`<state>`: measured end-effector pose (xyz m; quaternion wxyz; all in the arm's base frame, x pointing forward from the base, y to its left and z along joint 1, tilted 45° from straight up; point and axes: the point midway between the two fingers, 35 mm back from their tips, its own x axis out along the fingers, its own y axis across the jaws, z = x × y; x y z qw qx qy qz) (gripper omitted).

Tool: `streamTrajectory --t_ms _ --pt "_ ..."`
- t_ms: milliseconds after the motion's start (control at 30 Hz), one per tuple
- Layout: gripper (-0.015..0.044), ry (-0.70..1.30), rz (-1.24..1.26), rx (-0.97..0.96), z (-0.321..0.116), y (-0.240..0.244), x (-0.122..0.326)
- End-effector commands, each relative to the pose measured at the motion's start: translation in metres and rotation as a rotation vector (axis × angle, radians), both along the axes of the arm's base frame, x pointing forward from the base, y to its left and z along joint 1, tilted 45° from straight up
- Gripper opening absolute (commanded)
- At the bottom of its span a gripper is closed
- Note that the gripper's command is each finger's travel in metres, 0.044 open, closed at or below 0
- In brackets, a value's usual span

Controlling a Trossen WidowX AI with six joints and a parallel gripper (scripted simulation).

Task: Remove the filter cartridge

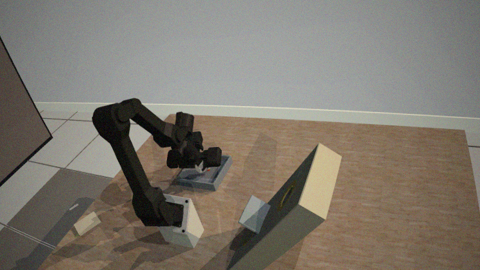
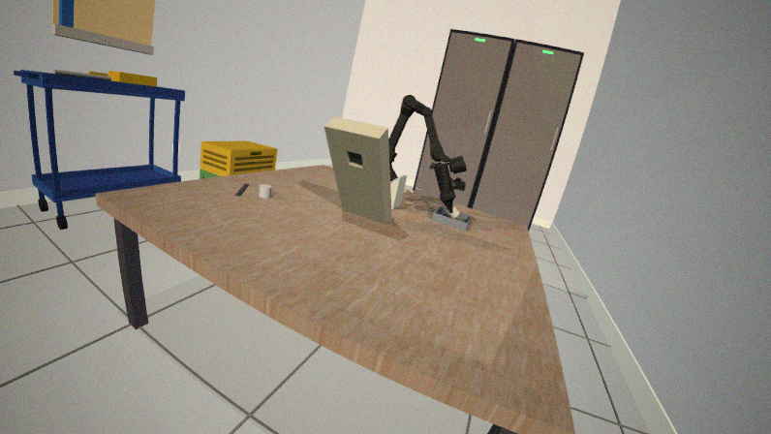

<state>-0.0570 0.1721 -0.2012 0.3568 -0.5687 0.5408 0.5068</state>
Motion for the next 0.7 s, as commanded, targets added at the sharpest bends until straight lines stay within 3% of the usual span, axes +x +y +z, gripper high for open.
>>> streamTrajectory --t_ms 0,500,667 --pt "0.0053 0.001 0.0 0.004 0.001 0.002 0.0" --pt "0.044 0.001 0.0 0.004 0.001 0.002 0.0" --pt "0.044 0.0 0.0 0.004 0.017 0.021 -0.001"
